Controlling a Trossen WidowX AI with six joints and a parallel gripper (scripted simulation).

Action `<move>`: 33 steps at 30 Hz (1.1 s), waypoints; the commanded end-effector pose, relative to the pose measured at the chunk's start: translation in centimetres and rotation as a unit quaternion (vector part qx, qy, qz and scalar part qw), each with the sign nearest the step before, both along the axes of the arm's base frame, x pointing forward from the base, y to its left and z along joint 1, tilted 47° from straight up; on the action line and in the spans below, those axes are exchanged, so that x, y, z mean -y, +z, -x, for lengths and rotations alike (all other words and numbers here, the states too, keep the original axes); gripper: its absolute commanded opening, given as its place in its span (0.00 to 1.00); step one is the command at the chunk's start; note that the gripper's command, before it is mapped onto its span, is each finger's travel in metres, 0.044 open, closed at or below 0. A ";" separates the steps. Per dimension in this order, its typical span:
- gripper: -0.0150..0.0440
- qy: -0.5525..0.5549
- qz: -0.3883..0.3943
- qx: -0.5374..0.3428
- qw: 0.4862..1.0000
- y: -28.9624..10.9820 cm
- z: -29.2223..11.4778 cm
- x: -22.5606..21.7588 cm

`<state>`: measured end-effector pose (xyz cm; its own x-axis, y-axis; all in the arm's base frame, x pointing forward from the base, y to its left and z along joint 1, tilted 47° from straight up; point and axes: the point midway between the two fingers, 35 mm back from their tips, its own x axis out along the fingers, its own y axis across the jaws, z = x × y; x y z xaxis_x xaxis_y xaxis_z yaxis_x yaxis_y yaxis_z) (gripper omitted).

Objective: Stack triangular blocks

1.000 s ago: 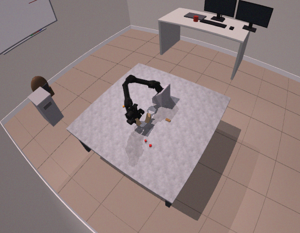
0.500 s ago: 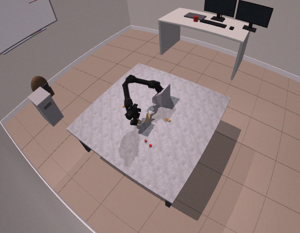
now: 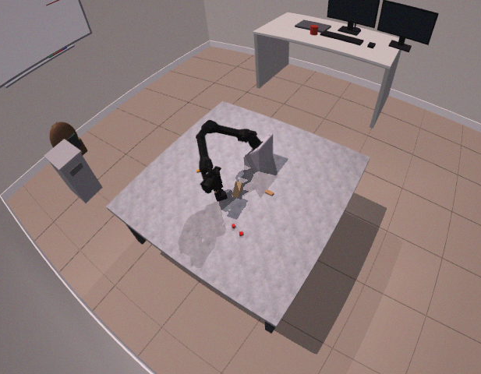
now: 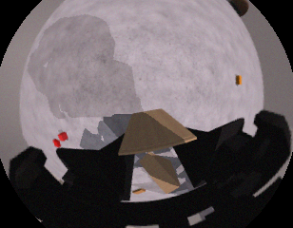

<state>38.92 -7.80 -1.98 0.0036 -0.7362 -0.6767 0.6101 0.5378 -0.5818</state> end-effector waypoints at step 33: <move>0.25 0.395 0.002 -0.429 0.812 0.0 0.0 0.0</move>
